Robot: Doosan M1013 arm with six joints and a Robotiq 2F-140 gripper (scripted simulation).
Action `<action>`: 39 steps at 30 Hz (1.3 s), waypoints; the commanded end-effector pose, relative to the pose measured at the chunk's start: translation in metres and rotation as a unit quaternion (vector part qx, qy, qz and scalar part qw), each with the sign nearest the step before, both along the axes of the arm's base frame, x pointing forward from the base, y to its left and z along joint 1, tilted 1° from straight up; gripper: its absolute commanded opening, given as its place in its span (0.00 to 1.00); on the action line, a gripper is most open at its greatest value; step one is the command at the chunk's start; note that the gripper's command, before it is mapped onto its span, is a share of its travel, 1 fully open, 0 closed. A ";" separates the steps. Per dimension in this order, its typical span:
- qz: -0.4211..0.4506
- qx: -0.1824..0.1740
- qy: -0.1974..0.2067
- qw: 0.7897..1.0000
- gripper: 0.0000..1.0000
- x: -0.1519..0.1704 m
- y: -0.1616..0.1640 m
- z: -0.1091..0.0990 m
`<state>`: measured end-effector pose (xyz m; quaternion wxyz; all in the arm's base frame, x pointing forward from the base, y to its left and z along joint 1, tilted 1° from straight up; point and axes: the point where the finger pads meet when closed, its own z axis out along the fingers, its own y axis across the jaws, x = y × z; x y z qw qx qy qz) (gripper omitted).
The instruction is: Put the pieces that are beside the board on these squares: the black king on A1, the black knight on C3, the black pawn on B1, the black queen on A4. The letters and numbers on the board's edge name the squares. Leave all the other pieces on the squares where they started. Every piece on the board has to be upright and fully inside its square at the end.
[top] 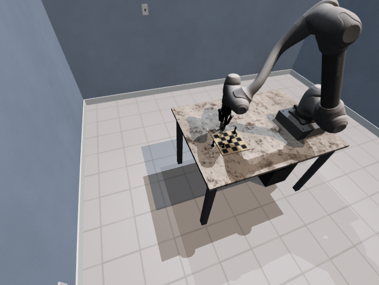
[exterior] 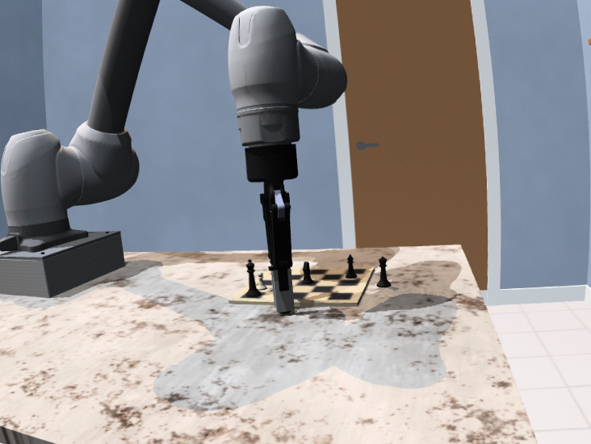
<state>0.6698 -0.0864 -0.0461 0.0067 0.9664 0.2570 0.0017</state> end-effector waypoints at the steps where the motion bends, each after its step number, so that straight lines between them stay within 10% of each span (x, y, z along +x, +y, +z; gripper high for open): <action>1: 0.000 0.000 0.000 1.000 0.20 0.000 0.000 0.000; 9: 0.000 0.000 0.000 1.000 0.20 0.000 0.000 0.000; 10: 0.000 0.000 0.000 1.000 0.00 0.000 0.000 0.000; 39: 0.000 0.000 0.000 1.000 0.00 0.000 0.000 0.000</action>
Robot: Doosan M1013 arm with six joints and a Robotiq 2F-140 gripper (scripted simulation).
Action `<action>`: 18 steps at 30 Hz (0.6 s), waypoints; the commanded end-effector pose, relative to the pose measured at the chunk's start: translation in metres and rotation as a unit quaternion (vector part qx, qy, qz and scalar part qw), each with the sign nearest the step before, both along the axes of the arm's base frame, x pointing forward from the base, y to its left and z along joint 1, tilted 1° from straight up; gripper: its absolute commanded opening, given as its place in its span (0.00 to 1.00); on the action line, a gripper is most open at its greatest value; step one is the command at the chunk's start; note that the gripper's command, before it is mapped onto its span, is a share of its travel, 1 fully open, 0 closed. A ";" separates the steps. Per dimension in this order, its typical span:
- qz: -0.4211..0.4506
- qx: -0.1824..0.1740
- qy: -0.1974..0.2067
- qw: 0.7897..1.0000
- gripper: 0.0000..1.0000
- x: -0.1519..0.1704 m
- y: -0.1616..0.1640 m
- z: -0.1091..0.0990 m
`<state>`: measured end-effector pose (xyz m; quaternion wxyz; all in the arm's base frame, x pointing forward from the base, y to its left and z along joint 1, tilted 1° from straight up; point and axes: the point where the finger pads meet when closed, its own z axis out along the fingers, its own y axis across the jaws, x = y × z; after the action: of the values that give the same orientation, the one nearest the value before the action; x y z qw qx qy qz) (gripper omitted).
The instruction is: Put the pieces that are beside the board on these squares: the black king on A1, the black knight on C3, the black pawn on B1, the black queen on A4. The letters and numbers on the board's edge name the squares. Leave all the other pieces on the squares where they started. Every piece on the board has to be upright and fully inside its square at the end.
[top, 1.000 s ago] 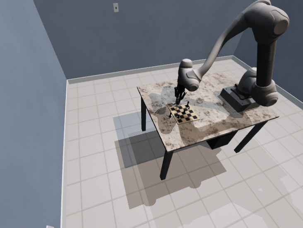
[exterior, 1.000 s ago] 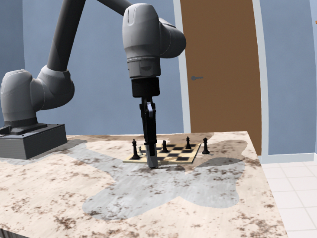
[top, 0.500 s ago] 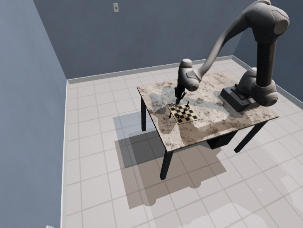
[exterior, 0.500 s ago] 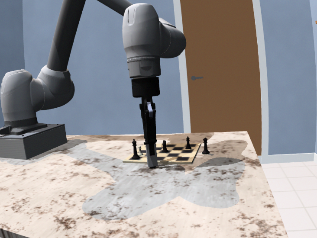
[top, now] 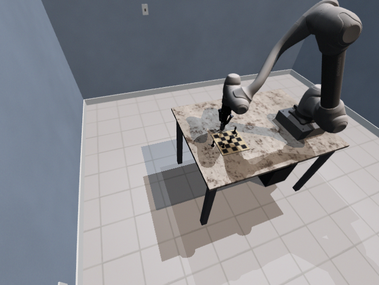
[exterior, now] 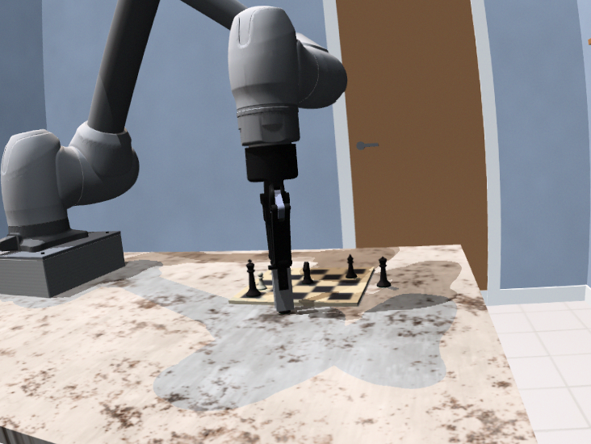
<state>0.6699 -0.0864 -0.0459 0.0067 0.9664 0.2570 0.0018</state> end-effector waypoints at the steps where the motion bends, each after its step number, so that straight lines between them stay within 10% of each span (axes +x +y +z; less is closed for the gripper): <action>1: 0.000 0.000 0.000 1.000 0.00 0.000 0.000 0.000; 18: 0.000 0.000 0.000 1.000 0.00 0.000 0.001 0.047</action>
<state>0.6696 -0.0860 -0.0144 0.0068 0.9664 0.2570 0.0018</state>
